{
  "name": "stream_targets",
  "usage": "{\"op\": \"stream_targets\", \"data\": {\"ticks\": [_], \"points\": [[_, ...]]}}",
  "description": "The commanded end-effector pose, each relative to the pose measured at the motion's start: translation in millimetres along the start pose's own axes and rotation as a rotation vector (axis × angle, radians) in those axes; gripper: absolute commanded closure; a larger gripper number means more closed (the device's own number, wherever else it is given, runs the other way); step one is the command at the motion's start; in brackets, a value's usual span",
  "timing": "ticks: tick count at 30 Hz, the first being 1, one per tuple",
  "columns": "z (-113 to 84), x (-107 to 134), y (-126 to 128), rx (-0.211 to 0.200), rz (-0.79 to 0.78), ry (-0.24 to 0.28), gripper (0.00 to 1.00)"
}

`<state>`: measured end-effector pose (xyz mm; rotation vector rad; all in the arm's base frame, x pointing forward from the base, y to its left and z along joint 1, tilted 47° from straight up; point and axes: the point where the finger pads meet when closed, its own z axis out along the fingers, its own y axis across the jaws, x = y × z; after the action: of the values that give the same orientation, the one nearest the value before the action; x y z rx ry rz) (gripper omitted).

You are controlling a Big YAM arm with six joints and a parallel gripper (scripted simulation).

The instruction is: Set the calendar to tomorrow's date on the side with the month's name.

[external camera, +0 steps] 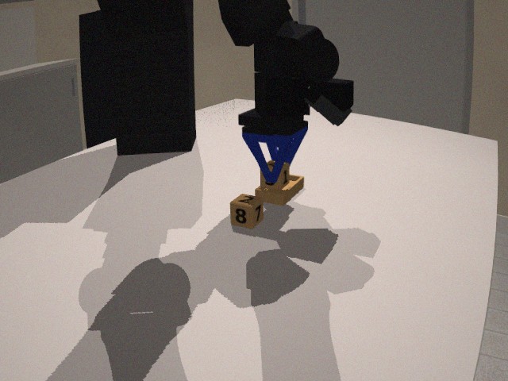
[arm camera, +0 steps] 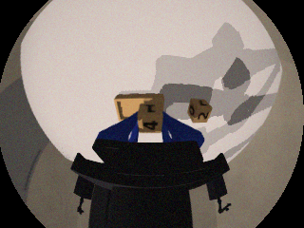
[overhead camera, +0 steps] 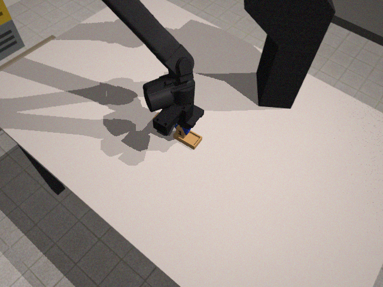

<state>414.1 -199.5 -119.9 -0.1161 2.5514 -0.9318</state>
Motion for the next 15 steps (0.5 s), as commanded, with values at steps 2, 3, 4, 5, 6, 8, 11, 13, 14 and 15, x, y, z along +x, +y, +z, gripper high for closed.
{"op": "stream_targets", "data": {"ticks": [2,3,4,5,6,8,11,13,14,15], "points": [[7.4,0.1,-3.3,0.007,0.001,-0.003,0.73],[7.9,0.3,-3.2,0.006,0.001,-0.002,0.73],[8.3,0.9,-2.8,0.005,-0.001,0.001,0.73],[8.8,0.8,-2.9,0.005,0.000,0.000,0.73],[9.3,0.3,-3.1,0.006,0.001,-0.001,0.73],[10.1,0.8,-2.9,0.005,0.000,0.000,0.73],[11.2,0.5,-3.1,0.006,0.000,-0.001,0.73],[11.2,0.5,-3.1,0.006,0.000,-0.001,0.73],[10.8,0.7,-1.1,0.002,-0.005,0.001,0.73],[11.3,0.8,-1.6,0.003,-0.004,0.001,0.73]]}}
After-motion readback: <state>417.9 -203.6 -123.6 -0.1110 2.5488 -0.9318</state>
